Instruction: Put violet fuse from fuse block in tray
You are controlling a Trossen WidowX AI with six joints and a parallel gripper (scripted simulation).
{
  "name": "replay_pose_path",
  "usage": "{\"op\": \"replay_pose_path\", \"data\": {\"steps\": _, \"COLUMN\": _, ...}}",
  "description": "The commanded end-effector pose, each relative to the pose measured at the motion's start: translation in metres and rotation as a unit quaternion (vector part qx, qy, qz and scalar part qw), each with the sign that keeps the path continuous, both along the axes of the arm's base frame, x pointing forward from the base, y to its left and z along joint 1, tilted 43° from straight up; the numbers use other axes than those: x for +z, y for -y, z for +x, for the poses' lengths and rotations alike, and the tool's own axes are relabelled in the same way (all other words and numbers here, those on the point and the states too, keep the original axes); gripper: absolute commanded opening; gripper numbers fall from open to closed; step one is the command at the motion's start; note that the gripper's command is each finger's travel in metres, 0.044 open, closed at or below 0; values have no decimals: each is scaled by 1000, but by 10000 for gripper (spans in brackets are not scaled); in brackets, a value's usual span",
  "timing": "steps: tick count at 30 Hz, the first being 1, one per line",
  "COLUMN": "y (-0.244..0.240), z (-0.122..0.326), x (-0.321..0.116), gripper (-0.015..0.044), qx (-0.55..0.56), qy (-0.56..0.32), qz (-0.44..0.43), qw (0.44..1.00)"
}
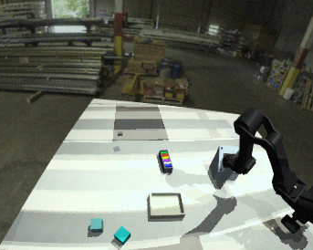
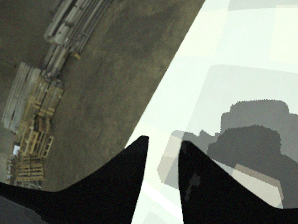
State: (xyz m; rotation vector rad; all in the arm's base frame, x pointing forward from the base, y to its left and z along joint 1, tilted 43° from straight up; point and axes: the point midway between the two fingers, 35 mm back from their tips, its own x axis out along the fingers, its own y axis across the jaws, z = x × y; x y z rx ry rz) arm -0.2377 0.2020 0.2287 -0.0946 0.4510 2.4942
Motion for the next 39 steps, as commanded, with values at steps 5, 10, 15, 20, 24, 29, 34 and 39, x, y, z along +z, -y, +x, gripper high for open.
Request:
{"op": "replay_pose_path", "data": {"steps": 5, "y": -72, "z": 58, "x": 2, "gripper": 60, "qx": -125, "qy": 64, "qz": 29, "qw": 990}}
{"op": "replay_pose_path", "data": {"steps": 10, "y": -113, "z": 118, "x": 6, "gripper": 60, "qx": -229, "qy": 82, "qz": 23, "qw": 970}}
{"op": "replay_pose_path", "data": {"steps": 15, "y": -142, "z": 191, "x": 12, "gripper": 60, "qx": -342, "qy": 89, "qz": 11, "qw": 935}}
{"op": "replay_pose_path", "data": {"steps": 20, "y": -154, "z": 270, "x": 15, "gripper": 60, "qx": -449, "qy": 94, "qz": -5, "qw": 889}}
{"op": "replay_pose_path", "data": {"steps": 24, "y": -150, "z": 333, "x": 14, "gripper": 60, "qx": -523, "qy": 96, "qz": -22, "qw": 846}}
{"op": "replay_pose_path", "data": {"steps": 29, "y": -133, "z": 392, "x": 1, "gripper": 60, "qx": -580, "qy": 99, "qz": -59, "qw": 806}}
{"op": "replay_pose_path", "data": {"steps": 34, "y": -99, "z": 454, "x": -21, "gripper": 60, "qx": -635, "qy": 97, "qz": -115, "qw": 758}}
{"op": "replay_pose_path", "data": {"steps": 39, "y": -49, "z": 509, "x": -44, "gripper": 60, "qx": -683, "qy": 85, "qz": -176, "qw": 704}}
